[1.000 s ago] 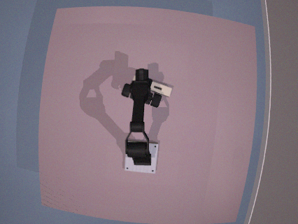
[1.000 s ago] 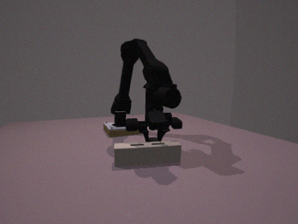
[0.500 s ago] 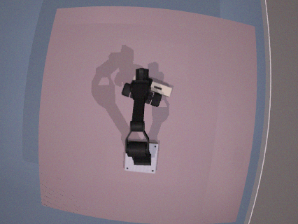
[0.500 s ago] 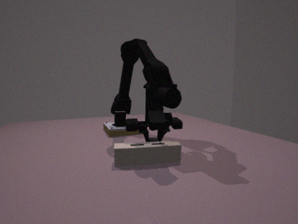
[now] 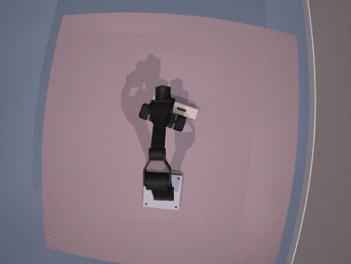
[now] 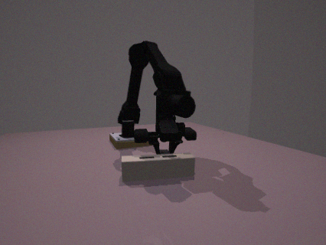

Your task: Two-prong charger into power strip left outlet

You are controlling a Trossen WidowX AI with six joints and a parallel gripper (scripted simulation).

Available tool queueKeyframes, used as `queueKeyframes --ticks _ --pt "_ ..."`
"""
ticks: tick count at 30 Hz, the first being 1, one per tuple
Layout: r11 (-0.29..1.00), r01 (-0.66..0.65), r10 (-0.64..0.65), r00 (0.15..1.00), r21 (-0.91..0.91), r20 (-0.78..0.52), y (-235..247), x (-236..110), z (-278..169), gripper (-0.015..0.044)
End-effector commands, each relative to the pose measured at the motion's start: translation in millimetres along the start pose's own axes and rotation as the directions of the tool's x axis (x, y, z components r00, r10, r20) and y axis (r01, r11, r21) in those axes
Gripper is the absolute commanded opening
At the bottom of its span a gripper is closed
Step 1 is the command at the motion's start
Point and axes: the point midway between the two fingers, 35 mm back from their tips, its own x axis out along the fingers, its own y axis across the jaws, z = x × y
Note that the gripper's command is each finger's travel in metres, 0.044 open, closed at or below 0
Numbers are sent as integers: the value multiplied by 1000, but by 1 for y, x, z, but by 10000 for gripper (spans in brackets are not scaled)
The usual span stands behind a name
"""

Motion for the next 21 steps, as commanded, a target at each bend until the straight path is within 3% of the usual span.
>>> queueKeyframes --ticks 1,21 --pt "1000 3 -3 1000 -3 1 0 0 2 0" --pt "1000 3 -3 1000 -3 2 0 -1 7 0"
